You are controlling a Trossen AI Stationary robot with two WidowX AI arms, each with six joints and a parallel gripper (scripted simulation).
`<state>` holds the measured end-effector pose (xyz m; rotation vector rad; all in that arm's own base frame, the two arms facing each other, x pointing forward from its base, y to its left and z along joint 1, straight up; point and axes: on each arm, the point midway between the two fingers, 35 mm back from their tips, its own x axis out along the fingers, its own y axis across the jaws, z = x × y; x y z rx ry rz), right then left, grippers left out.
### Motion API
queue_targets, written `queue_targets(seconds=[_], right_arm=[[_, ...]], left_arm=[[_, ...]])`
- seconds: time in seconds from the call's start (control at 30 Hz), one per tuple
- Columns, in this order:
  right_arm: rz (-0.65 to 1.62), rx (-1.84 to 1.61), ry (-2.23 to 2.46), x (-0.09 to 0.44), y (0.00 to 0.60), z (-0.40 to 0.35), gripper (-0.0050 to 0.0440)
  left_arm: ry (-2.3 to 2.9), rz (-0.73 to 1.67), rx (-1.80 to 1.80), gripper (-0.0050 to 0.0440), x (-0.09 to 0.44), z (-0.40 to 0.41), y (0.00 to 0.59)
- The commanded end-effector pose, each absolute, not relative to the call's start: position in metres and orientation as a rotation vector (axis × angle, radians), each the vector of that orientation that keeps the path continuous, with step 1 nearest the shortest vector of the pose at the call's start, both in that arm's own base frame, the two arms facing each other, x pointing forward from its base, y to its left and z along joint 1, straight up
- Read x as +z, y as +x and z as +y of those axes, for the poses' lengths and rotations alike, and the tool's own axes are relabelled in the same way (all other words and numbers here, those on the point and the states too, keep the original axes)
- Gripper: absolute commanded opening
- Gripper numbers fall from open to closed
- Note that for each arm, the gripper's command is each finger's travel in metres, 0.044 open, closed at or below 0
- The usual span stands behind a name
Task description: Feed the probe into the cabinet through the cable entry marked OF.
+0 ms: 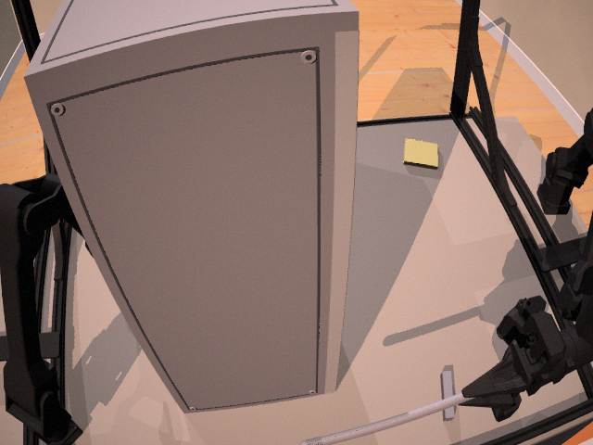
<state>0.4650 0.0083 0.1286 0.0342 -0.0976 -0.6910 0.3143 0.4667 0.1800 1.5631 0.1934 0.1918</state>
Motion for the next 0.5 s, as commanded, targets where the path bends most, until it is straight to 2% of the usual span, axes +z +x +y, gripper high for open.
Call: queue_targets(seconds=[0.0, 0.13, 0.3, 0.47], right_arm=[[-0.091, -0.697, 0.032, 0.124, 0.464, 0.007, 0.0440], [-0.091, -0.697, 0.032, 0.124, 0.460, 0.001, 0.0440], [-0.091, -0.697, 0.032, 0.124, 0.426, -0.036, 0.0440], [-0.091, -0.697, 0.032, 0.124, 0.425, -0.038, 0.0440]], left_arm=[[1.562, 0.195, 0.195, 0.0000, 0.180, 0.467, 0.314], [1.562, 0.195, 0.195, 0.0000, 0.180, 0.467, 0.314], [1.562, 0.195, 0.195, 0.0000, 0.180, 0.467, 0.314], [1.562, 0.195, 0.195, 0.0000, 0.180, 0.467, 0.314]])
